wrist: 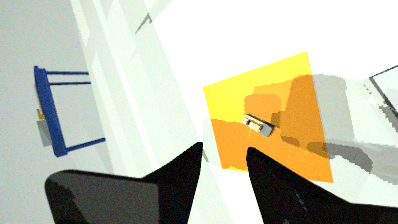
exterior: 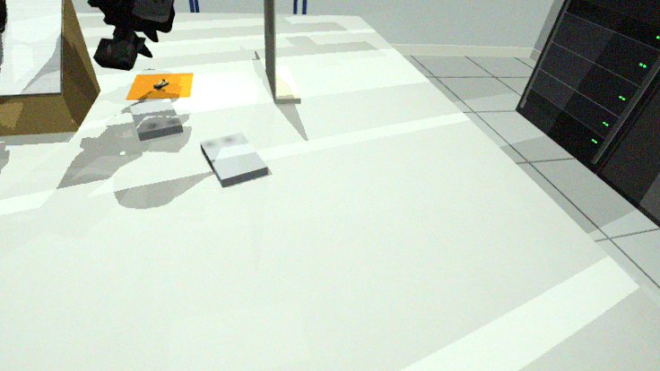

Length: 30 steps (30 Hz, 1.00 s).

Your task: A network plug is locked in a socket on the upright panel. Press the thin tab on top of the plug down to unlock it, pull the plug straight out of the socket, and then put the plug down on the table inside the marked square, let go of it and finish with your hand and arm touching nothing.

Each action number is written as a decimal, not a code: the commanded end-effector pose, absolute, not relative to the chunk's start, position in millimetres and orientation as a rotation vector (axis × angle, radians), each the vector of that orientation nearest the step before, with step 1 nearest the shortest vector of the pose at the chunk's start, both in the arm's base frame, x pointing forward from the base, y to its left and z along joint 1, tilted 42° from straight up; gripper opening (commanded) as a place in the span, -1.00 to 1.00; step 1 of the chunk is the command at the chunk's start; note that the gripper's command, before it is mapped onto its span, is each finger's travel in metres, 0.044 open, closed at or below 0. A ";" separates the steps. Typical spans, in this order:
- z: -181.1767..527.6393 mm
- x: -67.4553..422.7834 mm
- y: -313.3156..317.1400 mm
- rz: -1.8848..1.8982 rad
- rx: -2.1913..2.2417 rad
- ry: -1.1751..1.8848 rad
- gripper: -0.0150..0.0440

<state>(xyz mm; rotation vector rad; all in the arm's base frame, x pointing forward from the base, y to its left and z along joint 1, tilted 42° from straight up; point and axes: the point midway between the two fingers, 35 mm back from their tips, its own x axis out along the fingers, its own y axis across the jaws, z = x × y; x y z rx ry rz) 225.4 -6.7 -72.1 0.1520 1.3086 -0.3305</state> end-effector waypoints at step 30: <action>-39.5 222.8 17.7 -0.336 0.154 1.302 0.04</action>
